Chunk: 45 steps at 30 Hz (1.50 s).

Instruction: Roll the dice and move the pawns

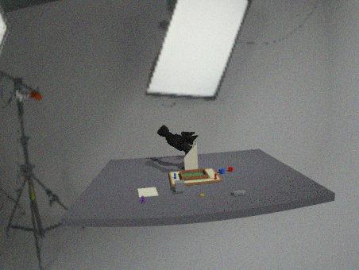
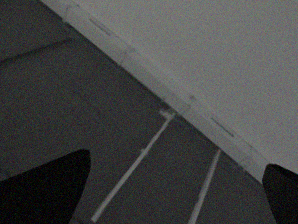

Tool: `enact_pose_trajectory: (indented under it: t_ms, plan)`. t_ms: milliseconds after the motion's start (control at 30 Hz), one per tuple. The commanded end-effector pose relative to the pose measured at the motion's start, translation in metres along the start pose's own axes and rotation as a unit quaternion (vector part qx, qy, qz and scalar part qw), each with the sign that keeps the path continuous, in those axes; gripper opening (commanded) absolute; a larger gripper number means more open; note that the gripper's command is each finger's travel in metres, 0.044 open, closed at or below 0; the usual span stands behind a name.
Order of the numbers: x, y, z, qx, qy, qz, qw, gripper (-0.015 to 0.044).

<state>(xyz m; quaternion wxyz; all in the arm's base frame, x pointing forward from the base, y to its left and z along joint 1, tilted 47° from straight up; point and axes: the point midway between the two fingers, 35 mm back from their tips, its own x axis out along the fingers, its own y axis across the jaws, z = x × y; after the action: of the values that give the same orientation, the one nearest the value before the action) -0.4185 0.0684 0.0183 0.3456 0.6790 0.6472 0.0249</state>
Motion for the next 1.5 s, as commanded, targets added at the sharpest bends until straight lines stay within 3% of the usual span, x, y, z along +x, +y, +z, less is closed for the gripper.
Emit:
enact_pose_trajectory:
  t_ms: [0,133,800,1467]
  plan:
    - [-0.001,0.0,0.0,0.001,0.0,-0.001,1.0,0.0374]
    - [-0.014,-0.002,-0.002,0.031,-0.004,-0.023,0.999,0.0275]
    - [-0.17,0.009,-0.004,0.273,-0.11,-0.252,0.922,0.0275]
    - [-0.343,0.09,0.011,0.393,-0.339,-0.451,0.726,0.0275]
